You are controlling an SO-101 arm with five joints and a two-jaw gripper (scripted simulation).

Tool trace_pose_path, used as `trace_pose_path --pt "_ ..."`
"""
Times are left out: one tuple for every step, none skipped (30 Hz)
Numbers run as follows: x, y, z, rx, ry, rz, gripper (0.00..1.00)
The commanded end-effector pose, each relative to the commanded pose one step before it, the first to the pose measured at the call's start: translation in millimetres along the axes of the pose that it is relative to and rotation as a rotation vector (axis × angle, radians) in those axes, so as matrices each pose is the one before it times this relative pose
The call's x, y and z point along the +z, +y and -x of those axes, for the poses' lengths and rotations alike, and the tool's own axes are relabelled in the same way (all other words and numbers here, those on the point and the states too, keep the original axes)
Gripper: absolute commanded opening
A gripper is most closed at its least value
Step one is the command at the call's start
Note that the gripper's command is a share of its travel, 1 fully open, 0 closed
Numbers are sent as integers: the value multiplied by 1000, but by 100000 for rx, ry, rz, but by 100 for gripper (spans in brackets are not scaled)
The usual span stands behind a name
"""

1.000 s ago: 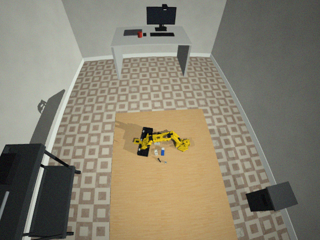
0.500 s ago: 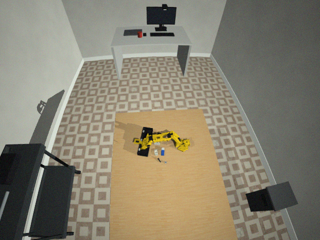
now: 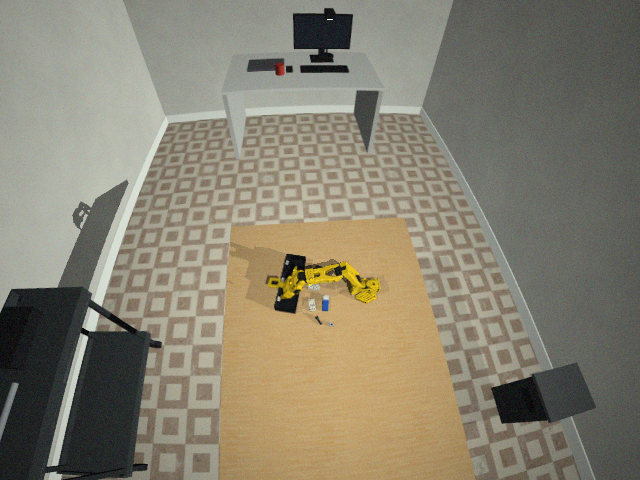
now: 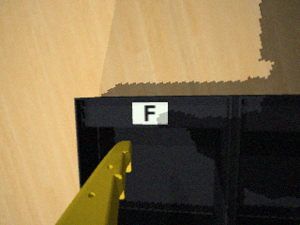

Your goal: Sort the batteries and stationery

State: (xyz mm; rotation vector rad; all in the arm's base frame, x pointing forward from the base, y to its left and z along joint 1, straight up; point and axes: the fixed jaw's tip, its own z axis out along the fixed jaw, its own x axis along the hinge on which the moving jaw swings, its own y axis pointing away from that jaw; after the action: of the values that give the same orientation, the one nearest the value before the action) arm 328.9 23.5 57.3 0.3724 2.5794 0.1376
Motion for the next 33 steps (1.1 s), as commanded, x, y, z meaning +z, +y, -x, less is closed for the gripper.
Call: trace_pose_path --pt "-29424 12843 27877 -118 -14011 5547 100" --pt "-2831 888 2492 0 -1175 417 100" --pt "0 0 0 0 0 0 100" --pt "0 0 0 0 0 0 100" --pt "-2828 892 2502 -1 -1175 416 100" --pt "-2777 867 2449 0 -1153 411 100" --pt "-2682 845 2369 0 -1112 395 100" --pt "-2532 794 2242 1 -1050 376 100" --pt "-2345 739 2074 0 -977 345 100" --pt "-2119 668 1875 -2 -880 314 100" --pt "-1866 592 1658 1 -776 279 100" --pt "-1593 500 1412 1 -663 235 100" --pt "-1302 411 1161 -2 -544 191 100" --pt "-1016 319 900 -1 -421 151 100" --pt "-736 239 654 2 -308 109 100" --pt "-479 147 433 0 -201 72 100" --pt "-270 88 239 0 -110 38 100" --pt "-102 32 88 0 -44 16 100" --pt "-15 7 15 0 -6 3 100" --pt "0 0 0 0 0 0 100" --pt "0 0 0 0 0 0 100" --pt "-3 -89 -24 6 20 -23 100" --pt "-7 -564 -146 36 128 -153 100" --pt "-26 -1429 -387 94 325 -391 99" --pt "-47 -2581 -698 170 590 -700 99" --pt "-74 -3927 -1103 269 909 -1059 98" --pt "-115 -5378 -1560 386 1262 -1439 96" --pt "-149 -6848 -2083 516 1646 -1816 94" --pt "-186 -8259 -2660 665 2033 -2163 91" --pt "-216 -9563 -3284 827 2431 -2459 89" --pt "-230 -10675 -3939 995 2809 -2689 85" --pt "-229 -11566 -4608 1173 3174 -2846 82" --pt "-202 -12201 -5262 1343 3495 -2914 78"
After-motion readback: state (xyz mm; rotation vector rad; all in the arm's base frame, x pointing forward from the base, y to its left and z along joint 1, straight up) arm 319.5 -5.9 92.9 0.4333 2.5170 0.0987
